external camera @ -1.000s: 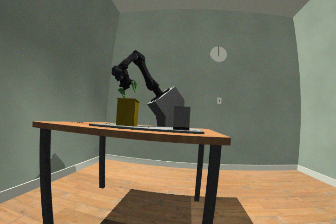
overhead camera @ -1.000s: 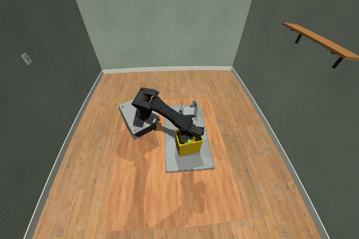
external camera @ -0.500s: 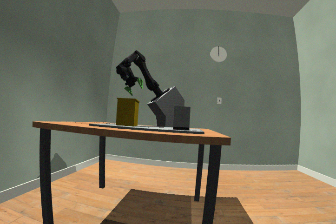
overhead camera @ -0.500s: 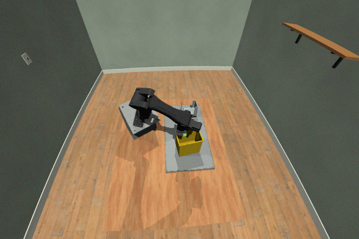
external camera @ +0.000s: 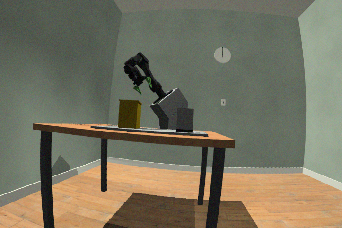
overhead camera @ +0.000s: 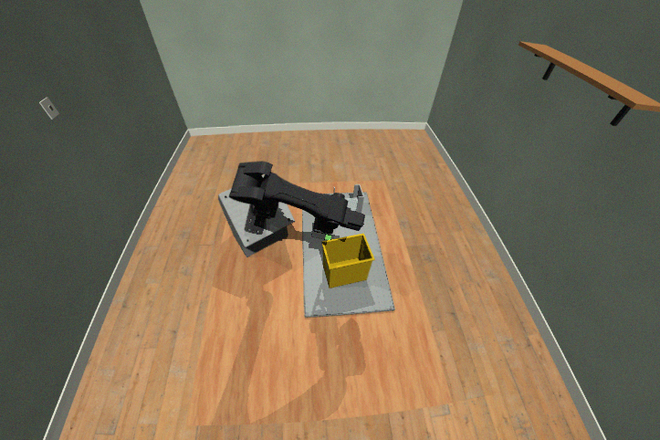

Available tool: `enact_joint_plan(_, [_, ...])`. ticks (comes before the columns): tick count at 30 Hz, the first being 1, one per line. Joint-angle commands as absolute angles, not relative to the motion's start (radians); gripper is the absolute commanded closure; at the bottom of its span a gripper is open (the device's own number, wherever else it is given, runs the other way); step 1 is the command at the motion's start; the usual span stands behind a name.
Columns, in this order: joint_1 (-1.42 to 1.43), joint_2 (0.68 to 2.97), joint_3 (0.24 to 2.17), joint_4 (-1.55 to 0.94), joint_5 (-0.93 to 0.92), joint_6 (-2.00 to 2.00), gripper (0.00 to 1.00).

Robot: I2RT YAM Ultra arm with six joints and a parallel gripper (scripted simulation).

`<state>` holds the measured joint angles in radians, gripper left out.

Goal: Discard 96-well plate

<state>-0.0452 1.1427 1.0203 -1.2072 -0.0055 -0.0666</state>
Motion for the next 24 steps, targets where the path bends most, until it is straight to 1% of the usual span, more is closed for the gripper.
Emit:
enact_joint_plan(1, [-0.027, 1.118, 1.05, -1.261, -0.003, -0.035, 0.0])
enact_joint_plan(2, [-0.02, 1.168, 1.061, -1.291, -0.006, -0.026, 0.0])
enact_joint_plan(3, [-0.011, 1.125, 1.052, -1.301, -0.003, -0.016, 0.0])
enact_joint_plan(4, [-0.001, 1.1, 0.997, -1.307, 0.0, -0.006, 0.0])
enact_joint_plan(6, [0.011, 1.079, 0.982, -1.314, 0.001, 0.006, 0.0])
enact_joint_plan(7, [0.047, 1.149, 1.046, -1.316, 0.04, 0.034, 0.0])
enact_joint_plan(9, [0.098, 1.205, 1.082, -1.315, 0.088, 0.074, 0.0])
enact_joint_plan(13, [0.111, 1.28, 1.134, -1.267, 0.09, 0.086, 0.0])
enact_joint_plan(14, [0.143, 1.31, 1.153, -1.27, 0.124, 0.111, 0.0])
enact_joint_plan(16, [0.158, 1.35, 1.179, -1.26, 0.132, 0.124, 0.0])
enact_joint_plan(18, [0.158, 1.35, 1.179, -1.26, 0.132, 0.124, 0.0])
enact_joint_plan(19, [0.188, 1.377, 1.196, -1.287, 0.166, 0.147, 0.0])
enact_joint_plan(22, [0.208, 1.435, 1.235, -1.248, 0.174, 0.165, 0.0])
enact_joint_plan(24, [0.247, 1.481, 1.264, -1.247, 0.216, 0.195, 0.0])
